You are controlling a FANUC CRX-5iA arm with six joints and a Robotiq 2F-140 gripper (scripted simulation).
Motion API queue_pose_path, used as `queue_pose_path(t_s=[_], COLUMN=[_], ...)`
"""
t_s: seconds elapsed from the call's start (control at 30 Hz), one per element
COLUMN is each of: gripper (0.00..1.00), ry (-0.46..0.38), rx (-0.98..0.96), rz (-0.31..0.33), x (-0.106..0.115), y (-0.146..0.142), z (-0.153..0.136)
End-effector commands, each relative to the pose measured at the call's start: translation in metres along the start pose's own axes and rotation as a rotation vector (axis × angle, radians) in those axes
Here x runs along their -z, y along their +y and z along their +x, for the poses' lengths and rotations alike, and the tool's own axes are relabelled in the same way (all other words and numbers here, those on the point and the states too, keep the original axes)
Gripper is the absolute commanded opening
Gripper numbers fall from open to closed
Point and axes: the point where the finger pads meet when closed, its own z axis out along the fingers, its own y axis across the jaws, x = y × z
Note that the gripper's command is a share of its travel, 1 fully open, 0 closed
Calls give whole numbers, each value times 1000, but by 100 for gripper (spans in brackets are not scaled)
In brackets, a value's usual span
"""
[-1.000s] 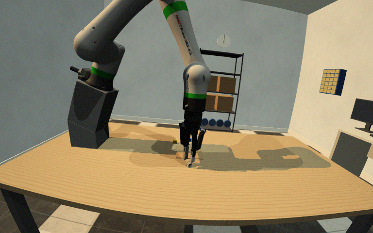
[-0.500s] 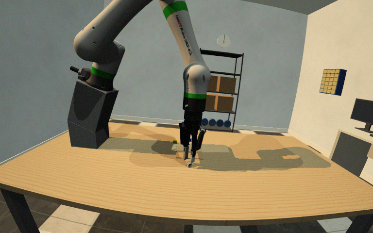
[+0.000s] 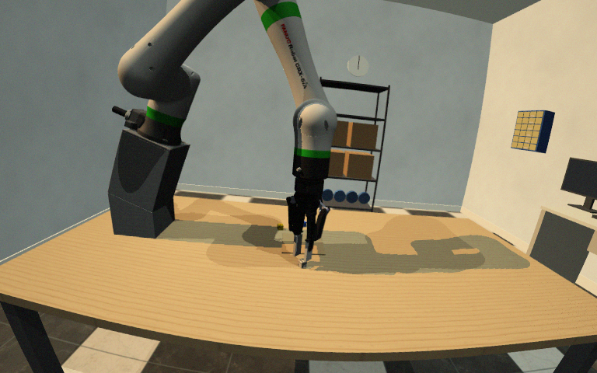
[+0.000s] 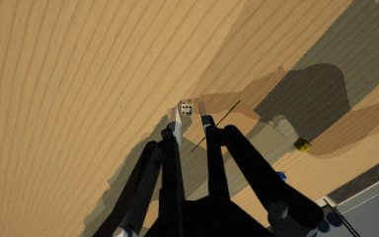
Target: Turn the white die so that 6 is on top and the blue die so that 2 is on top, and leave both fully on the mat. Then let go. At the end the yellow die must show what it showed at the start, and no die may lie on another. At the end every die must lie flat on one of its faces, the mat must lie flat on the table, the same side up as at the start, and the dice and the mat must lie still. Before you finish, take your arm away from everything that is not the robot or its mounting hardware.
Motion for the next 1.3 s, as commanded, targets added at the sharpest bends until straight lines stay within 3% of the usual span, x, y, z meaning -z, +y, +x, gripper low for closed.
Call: queue_pose_path(t_s=[0.0,1.27], gripper=[21,21], ry=[0,0], rx=[0,0], rz=[0,0], x=[0,-26], y=[0,0], z=[0,0])
